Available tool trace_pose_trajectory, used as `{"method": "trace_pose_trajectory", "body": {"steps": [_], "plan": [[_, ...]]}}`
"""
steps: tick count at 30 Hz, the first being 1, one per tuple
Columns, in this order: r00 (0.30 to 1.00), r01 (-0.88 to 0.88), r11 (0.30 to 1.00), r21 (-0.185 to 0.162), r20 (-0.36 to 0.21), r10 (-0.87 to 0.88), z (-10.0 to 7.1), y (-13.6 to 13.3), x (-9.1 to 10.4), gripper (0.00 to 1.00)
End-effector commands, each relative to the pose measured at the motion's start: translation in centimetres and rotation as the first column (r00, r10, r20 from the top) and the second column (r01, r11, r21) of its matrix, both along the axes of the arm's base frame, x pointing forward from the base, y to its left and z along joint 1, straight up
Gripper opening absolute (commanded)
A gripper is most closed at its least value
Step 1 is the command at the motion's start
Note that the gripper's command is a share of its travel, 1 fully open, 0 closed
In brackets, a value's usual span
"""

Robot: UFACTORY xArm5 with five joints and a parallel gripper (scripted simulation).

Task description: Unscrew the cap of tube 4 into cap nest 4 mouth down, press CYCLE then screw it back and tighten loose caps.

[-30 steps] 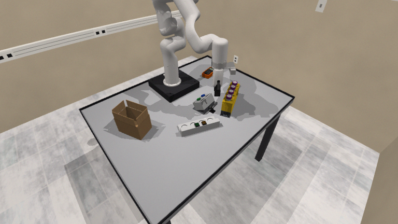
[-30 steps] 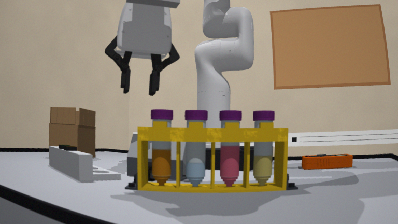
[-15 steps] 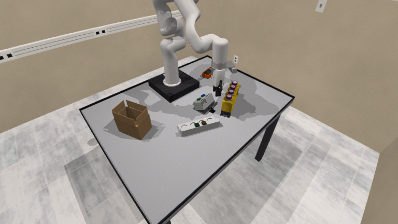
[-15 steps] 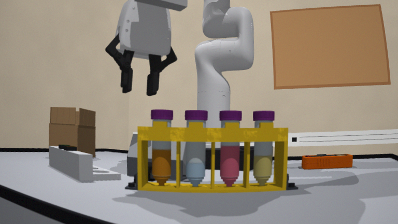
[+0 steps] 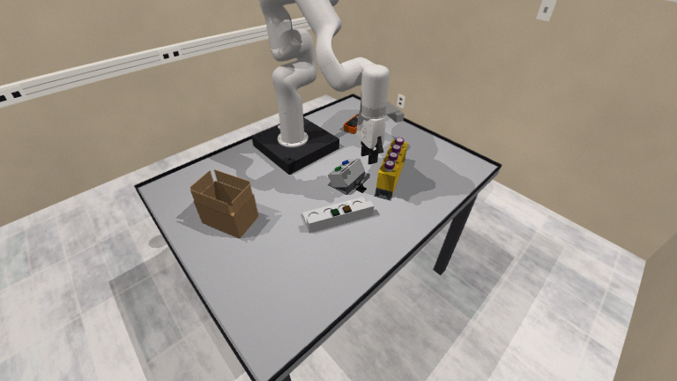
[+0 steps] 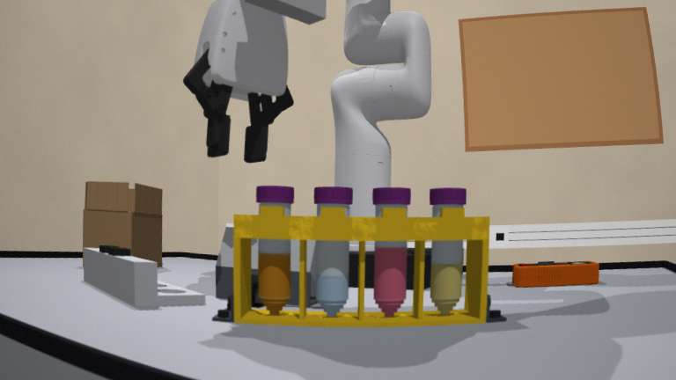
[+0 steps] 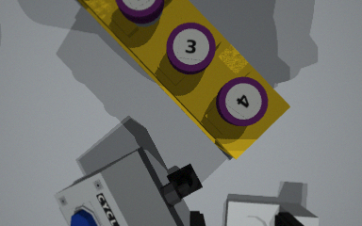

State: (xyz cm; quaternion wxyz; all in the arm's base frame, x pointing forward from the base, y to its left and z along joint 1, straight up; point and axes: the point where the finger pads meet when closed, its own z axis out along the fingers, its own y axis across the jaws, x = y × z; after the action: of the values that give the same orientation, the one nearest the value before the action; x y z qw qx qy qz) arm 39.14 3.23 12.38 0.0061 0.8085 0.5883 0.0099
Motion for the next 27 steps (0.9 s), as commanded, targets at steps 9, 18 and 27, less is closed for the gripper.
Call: {"method": "trace_pose_trajectory", "body": {"steps": [9, 18, 27], "plan": [[0.983, -0.181, 0.983, 0.011, -0.001, 0.181, 0.13, 0.01, 0.12, 0.46], [0.956, -0.294, 0.956, 0.007, -0.004, 0.294, 0.13, 0.01, 0.12, 0.46], [0.901, -0.434, 0.901, 0.004, -0.007, 0.434, 0.13, 0.01, 0.12, 0.46]]}}
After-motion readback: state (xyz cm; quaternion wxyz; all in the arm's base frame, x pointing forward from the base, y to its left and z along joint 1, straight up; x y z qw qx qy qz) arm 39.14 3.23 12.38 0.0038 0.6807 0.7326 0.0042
